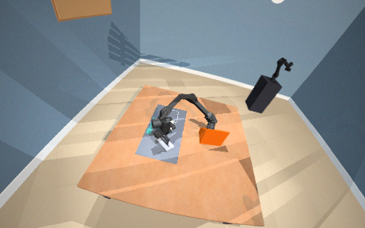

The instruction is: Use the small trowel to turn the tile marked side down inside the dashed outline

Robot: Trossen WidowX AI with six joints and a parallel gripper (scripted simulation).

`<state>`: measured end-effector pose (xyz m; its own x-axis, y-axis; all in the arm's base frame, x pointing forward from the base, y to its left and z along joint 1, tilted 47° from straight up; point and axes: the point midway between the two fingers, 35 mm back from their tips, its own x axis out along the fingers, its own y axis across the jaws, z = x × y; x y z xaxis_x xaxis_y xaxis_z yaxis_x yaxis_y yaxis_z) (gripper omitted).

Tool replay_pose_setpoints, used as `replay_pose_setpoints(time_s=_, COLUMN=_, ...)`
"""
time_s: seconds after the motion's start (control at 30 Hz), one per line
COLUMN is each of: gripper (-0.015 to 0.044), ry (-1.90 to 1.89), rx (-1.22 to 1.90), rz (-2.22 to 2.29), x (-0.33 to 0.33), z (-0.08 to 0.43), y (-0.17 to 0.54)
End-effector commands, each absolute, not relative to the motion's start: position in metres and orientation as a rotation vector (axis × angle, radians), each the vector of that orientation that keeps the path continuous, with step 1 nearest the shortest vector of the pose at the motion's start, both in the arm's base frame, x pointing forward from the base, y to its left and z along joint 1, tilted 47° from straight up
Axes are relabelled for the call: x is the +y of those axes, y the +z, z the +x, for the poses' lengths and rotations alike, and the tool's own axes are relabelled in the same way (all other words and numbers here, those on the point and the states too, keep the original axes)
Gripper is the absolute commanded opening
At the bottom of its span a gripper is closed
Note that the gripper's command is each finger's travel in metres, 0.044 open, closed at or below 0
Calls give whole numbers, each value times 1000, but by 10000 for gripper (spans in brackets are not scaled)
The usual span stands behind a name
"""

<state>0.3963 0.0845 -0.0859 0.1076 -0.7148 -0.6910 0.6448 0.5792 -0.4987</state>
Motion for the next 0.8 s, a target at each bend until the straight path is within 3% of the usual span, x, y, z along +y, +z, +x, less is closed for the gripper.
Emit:
replay_pose_setpoints(time_s=0.0, gripper=130, ry=-1057, rx=1014, rz=6, x=83, z=396, y=-87)
replay_pose_setpoints(time_s=0.63, gripper=130, ry=-1254, rx=776, rz=348, x=83, z=396, y=-87)
replay_pose_setpoints(time_s=0.77, gripper=235, ry=-1254, rx=776, rz=348, x=83, z=396, y=-87)
